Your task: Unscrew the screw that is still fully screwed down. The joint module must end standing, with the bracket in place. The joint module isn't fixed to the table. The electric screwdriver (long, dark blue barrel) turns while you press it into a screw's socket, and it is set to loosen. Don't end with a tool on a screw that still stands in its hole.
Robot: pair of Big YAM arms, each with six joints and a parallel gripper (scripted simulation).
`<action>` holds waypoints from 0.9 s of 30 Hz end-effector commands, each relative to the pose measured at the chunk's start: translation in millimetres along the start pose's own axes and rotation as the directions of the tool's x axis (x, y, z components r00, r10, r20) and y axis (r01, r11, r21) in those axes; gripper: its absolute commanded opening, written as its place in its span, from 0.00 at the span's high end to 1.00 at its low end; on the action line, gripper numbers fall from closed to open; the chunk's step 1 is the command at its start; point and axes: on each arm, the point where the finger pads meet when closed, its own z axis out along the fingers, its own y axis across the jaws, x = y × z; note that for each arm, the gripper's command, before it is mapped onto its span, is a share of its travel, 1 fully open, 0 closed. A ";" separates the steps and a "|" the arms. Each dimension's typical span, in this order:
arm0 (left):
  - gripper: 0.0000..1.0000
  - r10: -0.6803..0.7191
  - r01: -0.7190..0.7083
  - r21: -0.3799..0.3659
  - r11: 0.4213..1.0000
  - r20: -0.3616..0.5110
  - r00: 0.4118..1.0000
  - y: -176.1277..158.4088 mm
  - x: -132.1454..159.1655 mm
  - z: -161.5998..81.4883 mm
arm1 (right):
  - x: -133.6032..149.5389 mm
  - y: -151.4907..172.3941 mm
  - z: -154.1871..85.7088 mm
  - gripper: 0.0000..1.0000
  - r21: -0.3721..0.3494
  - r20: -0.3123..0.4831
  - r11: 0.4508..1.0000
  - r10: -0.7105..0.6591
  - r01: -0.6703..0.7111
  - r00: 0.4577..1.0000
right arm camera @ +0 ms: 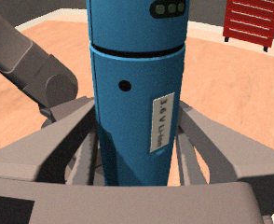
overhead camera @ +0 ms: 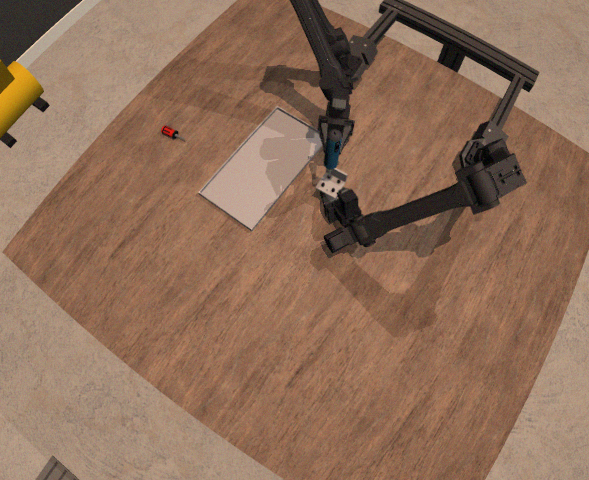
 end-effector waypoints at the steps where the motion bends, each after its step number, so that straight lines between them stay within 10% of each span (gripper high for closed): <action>1: 0.41 0.017 -0.017 -0.011 1.000 0.001 1.000 7.8 -4.4 -3.1 | -17.3 -6.4 2.7 0.58 0.017 0.061 1.000 0.024 -0.025 0.998; 27: 0.41 0.017 -0.017 -0.011 1.000 0.001 1.000 7.8 -4.4 -3.1 | -10.6 -6.5 3.2 0.58 0.018 0.053 1.000 0.021 -0.022 0.998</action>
